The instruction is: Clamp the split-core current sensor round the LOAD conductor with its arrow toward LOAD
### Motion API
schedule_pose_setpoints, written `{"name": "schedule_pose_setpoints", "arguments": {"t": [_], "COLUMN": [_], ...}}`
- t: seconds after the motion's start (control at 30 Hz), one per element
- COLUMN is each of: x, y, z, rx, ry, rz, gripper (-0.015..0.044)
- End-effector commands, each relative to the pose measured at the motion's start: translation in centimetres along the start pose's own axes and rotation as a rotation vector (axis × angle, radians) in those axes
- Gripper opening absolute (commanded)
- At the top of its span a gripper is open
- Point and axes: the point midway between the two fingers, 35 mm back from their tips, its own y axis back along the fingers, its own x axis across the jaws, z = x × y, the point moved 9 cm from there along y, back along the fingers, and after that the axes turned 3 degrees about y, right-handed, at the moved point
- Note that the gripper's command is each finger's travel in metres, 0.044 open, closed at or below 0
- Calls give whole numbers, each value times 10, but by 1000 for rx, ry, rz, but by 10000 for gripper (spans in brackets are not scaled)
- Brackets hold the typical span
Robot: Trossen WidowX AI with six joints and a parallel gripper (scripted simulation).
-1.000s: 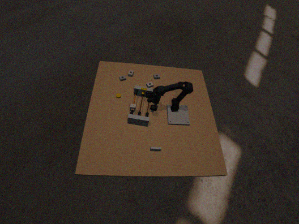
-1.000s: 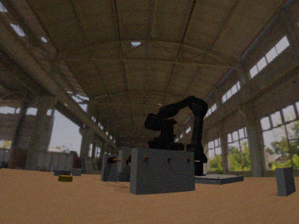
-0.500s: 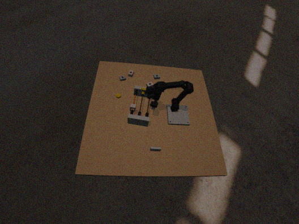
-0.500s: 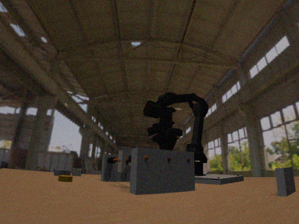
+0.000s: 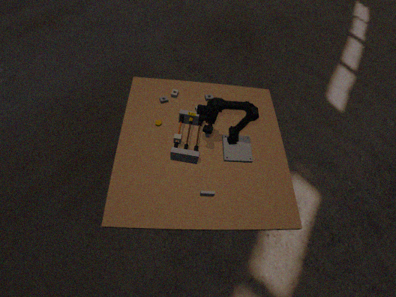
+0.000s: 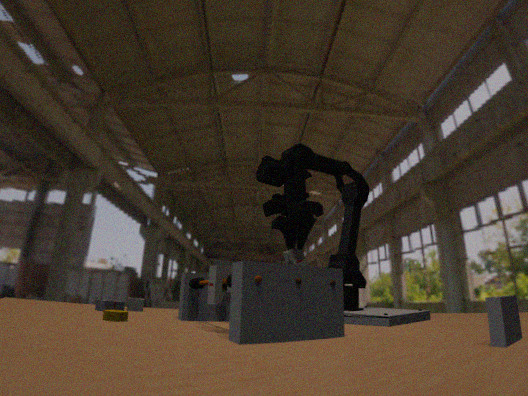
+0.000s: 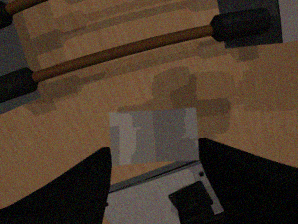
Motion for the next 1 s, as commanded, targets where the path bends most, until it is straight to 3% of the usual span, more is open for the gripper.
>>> {"name": "schedule_pose_setpoints", "arguments": {"t": [0.0,0.97], "x": [0,13], "y": [4,3], "z": [4,99], "rx": [-2,-9], "ry": [-48,-1058], "rz": [-2,4], "gripper": [0,0]}}
